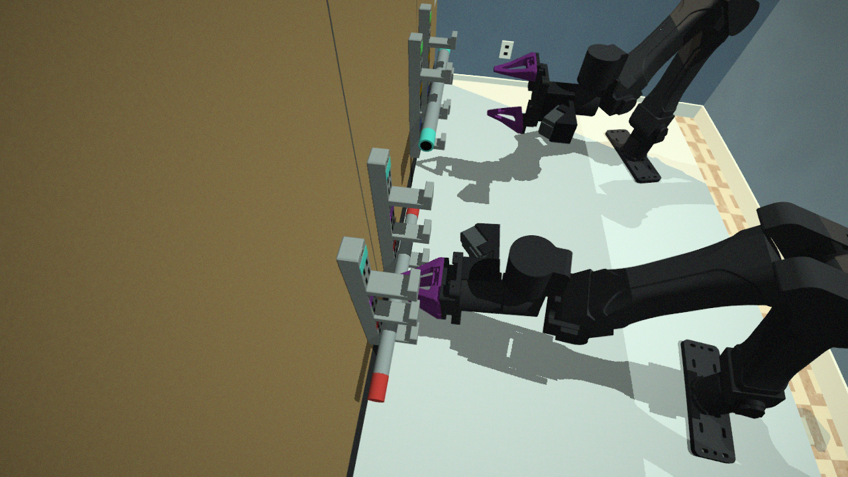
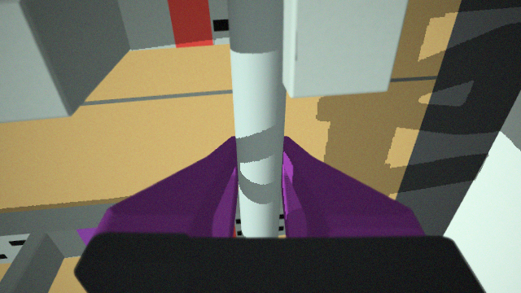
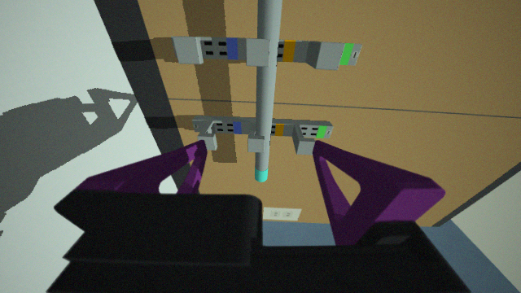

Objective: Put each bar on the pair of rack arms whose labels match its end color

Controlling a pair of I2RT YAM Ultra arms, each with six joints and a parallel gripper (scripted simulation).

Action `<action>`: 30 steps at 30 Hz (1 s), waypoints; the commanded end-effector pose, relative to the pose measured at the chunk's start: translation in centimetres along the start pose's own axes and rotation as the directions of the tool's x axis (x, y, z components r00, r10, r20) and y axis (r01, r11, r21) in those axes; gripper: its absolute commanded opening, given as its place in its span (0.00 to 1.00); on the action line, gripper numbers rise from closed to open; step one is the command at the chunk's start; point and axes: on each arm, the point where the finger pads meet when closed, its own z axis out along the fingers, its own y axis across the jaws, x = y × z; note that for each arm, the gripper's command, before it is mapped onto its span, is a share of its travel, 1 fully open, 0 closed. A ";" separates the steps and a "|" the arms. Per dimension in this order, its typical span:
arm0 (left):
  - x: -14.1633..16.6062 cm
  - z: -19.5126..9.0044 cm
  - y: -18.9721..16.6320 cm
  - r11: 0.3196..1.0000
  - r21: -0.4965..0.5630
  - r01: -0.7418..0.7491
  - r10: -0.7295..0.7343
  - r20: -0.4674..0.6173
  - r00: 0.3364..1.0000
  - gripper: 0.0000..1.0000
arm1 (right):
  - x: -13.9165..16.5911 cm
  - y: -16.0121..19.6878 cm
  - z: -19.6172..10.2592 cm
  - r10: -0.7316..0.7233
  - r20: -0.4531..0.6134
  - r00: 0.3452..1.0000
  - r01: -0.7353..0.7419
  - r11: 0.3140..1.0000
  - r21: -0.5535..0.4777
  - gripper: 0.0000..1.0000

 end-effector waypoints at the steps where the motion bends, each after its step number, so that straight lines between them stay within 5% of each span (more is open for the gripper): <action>1: 0.6 0.1 3.6 0.992 -0.119 0.030 -0.031 -0.005 1.000 0.00 | -0.3 -1.0 -0.1 0.027 0.005 1.000 -0.027 0.999 0.037 1.00; 30: 0.6 0.2 2.5 0.992 -0.119 0.030 -0.031 -0.005 1.000 0.00 | -0.3 -1.0 -0.1 0.027 0.005 1.000 -0.027 0.999 0.037 1.00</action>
